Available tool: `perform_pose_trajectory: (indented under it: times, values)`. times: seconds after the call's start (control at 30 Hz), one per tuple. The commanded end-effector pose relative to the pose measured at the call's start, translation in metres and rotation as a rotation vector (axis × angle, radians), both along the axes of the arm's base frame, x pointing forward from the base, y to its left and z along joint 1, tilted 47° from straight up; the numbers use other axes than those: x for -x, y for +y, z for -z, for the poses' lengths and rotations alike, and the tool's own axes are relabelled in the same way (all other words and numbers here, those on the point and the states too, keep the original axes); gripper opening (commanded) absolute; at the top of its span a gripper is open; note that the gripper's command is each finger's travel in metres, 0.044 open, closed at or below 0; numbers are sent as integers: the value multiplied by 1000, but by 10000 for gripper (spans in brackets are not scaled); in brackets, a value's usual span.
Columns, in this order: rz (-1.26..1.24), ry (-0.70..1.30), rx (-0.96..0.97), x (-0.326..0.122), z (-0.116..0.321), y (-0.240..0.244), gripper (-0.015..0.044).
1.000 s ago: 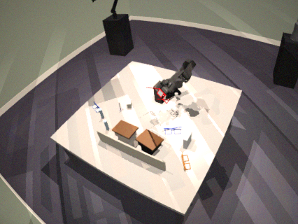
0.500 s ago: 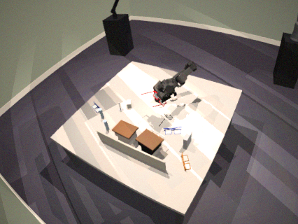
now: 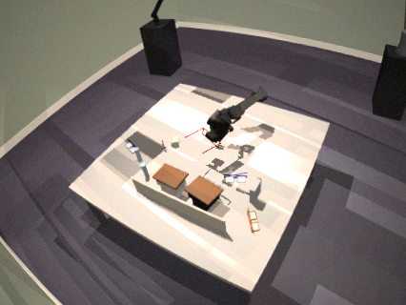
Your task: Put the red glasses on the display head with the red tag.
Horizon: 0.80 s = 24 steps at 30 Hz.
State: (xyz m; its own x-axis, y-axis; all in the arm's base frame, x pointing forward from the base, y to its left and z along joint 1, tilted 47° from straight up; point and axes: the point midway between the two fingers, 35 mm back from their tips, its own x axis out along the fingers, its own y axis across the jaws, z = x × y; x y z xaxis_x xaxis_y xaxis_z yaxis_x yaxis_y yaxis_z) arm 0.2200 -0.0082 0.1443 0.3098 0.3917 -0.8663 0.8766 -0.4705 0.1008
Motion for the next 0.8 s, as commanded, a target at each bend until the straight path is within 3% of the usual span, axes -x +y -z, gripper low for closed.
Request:
perform_pose_trajectory:
  times: [0.0,0.77]
  values:
    - [-45,12,-27,-7,9,-5,0]
    - [-231,4,-209,-29,66,-34,0]
